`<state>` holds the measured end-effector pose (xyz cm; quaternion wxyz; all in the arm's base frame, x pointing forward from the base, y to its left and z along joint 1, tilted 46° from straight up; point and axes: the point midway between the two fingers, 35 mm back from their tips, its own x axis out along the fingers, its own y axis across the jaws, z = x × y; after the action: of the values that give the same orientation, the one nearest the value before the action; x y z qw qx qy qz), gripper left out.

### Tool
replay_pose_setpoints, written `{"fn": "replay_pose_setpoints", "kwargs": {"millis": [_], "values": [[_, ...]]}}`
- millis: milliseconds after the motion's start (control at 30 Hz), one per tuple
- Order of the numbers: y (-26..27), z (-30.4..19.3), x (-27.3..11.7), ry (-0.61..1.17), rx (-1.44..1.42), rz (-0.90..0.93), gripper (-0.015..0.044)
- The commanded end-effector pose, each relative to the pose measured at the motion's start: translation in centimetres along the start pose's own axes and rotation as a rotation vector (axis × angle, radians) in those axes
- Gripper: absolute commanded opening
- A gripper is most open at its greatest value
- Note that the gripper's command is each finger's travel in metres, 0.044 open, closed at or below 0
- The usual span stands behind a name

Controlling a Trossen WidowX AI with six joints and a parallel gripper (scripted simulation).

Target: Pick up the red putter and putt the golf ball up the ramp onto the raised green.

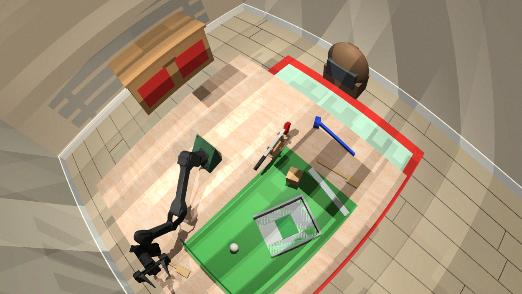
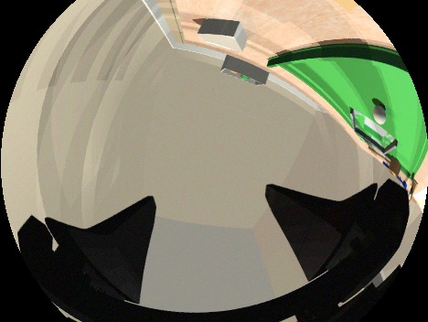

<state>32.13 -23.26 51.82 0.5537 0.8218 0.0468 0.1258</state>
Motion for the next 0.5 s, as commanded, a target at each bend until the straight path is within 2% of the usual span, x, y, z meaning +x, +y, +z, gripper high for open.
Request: {"fn": "replay_pose_setpoints", "kwargs": {"millis": [0, 133, 467], "values": [[0.1, -0.1, -0.1, -0.001, -0.005, 0.002, 0.0426], [2.2, -2.5, -1.7, -0.018, -0.123, 0.057, 0.0440], [8.6, -14.2, -7.6, -0.109, -0.613, 0.320, 0.0440]]}}
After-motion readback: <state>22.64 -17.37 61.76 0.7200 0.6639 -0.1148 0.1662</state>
